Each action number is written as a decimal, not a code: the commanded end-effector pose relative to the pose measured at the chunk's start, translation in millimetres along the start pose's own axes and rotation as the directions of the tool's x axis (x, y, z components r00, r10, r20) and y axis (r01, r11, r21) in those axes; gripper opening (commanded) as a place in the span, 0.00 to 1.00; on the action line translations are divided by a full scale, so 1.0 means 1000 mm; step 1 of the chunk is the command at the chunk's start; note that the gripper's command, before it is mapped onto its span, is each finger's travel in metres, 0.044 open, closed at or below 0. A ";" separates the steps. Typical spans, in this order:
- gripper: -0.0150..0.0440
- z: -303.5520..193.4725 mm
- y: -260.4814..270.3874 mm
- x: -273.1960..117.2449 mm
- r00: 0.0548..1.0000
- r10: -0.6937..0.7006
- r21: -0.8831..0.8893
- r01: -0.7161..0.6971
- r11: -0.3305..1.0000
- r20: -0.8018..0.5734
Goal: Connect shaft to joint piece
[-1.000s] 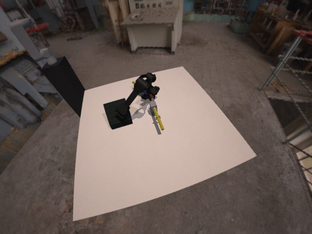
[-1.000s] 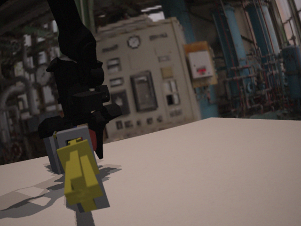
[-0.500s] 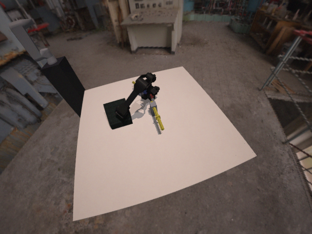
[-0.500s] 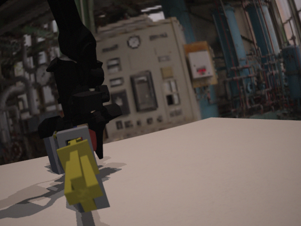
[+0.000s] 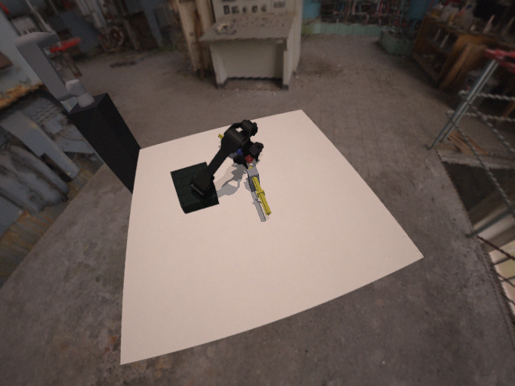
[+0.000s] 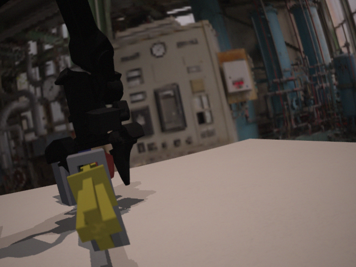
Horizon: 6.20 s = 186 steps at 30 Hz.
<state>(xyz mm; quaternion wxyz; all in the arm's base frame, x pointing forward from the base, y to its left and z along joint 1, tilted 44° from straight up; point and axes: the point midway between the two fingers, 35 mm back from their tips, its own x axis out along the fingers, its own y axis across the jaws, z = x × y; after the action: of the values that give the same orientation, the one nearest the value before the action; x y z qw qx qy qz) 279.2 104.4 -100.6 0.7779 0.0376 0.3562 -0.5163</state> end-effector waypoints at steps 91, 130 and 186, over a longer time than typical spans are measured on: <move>1.00 0.052 -0.003 -0.121 0.969 0.001 -0.744 -0.191 0.641 -0.248; 1.00 0.052 0.001 -0.072 0.893 0.010 0.003 -0.010 1.000 -0.449; 0.56 -0.001 0.000 0.000 0.894 0.009 0.003 -0.008 1.000 -0.447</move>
<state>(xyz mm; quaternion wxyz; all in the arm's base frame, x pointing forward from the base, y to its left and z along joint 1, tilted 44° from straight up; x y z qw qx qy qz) 278.9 105.6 -101.5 0.6764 0.1594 0.5251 -0.4912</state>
